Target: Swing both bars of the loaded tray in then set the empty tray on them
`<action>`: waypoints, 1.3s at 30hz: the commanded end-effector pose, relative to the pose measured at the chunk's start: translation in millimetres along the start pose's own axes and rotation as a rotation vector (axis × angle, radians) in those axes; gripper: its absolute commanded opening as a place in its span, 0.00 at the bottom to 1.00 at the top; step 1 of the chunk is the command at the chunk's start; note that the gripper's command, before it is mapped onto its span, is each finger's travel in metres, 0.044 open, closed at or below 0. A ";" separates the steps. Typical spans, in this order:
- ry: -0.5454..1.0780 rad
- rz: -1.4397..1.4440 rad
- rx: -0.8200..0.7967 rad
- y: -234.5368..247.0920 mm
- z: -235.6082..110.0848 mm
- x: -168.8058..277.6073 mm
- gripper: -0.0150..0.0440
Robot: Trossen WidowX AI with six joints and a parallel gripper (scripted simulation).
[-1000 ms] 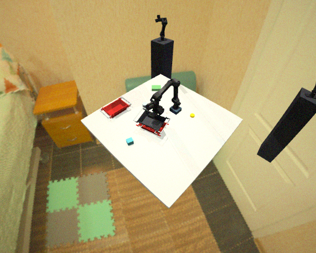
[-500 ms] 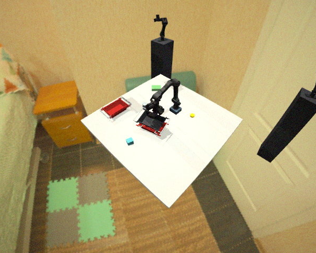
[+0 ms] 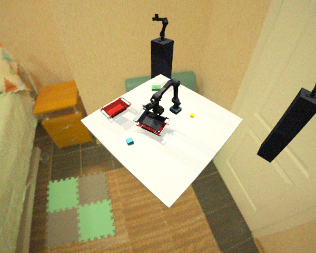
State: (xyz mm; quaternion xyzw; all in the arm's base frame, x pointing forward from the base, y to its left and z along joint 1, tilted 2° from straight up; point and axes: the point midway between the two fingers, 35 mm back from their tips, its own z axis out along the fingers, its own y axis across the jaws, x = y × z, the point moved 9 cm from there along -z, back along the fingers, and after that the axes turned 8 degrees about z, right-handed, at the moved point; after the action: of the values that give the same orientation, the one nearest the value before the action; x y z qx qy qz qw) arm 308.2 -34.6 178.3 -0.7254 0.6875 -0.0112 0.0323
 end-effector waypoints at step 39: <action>0.005 -0.005 -0.042 6.5 16.2 0.6 0.25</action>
State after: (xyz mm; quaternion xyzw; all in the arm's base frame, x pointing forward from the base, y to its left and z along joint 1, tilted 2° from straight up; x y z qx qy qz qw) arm 306.7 -34.8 171.8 -0.7254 0.6874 -0.0125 0.0338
